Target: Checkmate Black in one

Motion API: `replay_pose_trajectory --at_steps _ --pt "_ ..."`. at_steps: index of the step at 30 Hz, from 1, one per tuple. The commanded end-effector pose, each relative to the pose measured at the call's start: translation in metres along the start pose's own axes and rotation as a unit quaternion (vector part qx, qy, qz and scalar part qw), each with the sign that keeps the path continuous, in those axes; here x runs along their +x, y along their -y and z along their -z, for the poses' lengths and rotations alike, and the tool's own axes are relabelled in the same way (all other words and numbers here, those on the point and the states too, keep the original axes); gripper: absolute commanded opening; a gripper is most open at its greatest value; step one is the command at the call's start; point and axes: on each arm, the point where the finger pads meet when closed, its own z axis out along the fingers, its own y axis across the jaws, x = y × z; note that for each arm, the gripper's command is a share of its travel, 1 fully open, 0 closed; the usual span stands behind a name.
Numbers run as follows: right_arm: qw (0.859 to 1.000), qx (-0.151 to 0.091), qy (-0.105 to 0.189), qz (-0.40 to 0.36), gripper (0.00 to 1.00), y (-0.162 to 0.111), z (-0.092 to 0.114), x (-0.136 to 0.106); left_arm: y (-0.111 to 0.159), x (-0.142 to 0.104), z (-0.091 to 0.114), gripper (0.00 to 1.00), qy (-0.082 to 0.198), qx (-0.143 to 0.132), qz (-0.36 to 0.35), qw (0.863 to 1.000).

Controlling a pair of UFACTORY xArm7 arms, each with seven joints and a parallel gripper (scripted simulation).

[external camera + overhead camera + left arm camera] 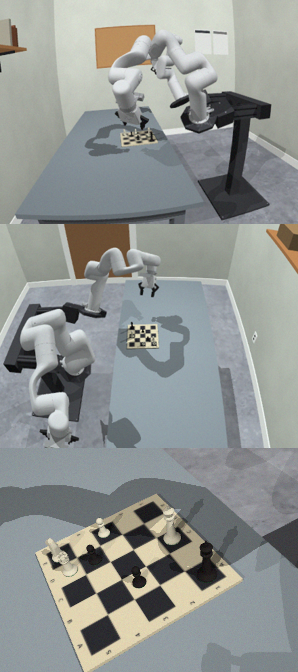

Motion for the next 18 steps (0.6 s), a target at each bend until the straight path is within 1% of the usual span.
replay_pose_trajectory --at_steps 1,4,8,11,15,17,18 --pt "1.0 0.0 -0.002 -0.001 1.0 0.0 0.001 0.001 0.036 0.005 -0.019 1.0 0.042 -0.059 -0.119 0.99" --pt "1.0 0.0 -0.002 -0.001 1.0 0.0 0.001 0.001 0.058 0.017 -0.033 1.0 0.058 -0.086 -0.177 0.979" --pt "1.0 0.0 -0.002 -0.001 1.0 0.0 0.001 0.001 0.088 0.039 -0.057 1.0 0.083 -0.131 -0.277 0.948" --pt "1.0 0.0 -0.002 -0.001 1.0 0.0 0.001 0.001 0.107 0.057 -0.075 1.0 0.101 -0.163 -0.35 0.917" --pt "1.0 0.0 -0.002 -0.001 1.0 0.0 0.001 0.001 0.131 0.085 -0.103 1.0 0.122 -0.203 -0.442 0.865" --pt "1.0 0.0 -0.002 -0.001 1.0 0.0 0.001 0.001 0.131 0.085 -0.103 1.0 0.122 -0.203 -0.442 0.865" --pt "1.0 0.0 -0.002 -0.001 1.0 0.0 0.001 0.001 0.144 0.106 -0.125 1.0 0.136 -0.23 -0.505 0.821"
